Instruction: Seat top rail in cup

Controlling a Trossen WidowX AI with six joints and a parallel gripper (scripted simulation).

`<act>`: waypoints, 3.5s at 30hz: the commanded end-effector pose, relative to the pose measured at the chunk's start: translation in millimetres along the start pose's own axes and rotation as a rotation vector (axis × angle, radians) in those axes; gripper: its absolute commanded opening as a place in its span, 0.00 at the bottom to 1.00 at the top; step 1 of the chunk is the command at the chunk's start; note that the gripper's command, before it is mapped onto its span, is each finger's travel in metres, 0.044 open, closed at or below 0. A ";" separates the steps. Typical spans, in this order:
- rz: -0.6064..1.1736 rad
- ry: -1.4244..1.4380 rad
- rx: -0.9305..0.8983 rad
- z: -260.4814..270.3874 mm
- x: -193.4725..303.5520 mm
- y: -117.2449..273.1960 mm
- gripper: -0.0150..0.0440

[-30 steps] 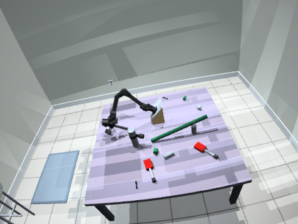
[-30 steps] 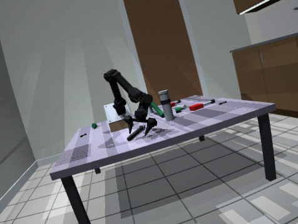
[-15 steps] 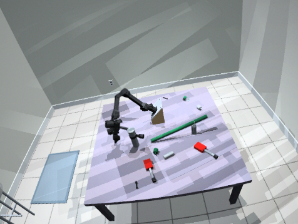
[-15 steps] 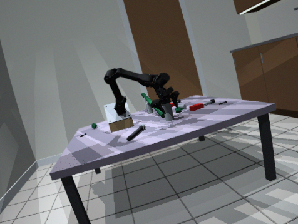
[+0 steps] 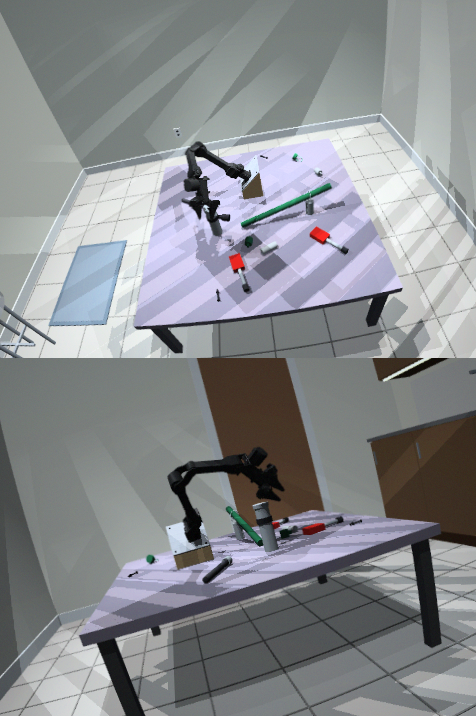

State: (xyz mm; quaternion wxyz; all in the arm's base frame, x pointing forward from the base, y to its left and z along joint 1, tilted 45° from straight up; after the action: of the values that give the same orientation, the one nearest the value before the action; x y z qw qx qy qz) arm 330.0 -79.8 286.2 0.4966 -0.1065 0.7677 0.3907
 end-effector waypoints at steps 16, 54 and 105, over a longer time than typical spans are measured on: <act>0.203 0.719 -0.065 129.0 208.1 103.8 1.00; 0.207 2.003 0.036 38.7 116.9 61.7 1.00; 0.208 2.000 0.035 10.4 144.4 -33.8 1.00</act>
State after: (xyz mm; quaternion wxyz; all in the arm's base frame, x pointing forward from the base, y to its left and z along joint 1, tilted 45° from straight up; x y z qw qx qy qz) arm 284.9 -58.7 150.6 -0.4059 -0.3108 0.8461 0.1507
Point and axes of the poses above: the point midway between the two fingers, 35 mm back from their tips, its own y axis back along the fingers, its own z axis across the jaws, x = y × z, the point moved 7 cm from there along y, back along the fingers, and after that the axes turned 7 degrees about -y, right-handed, at the moved point
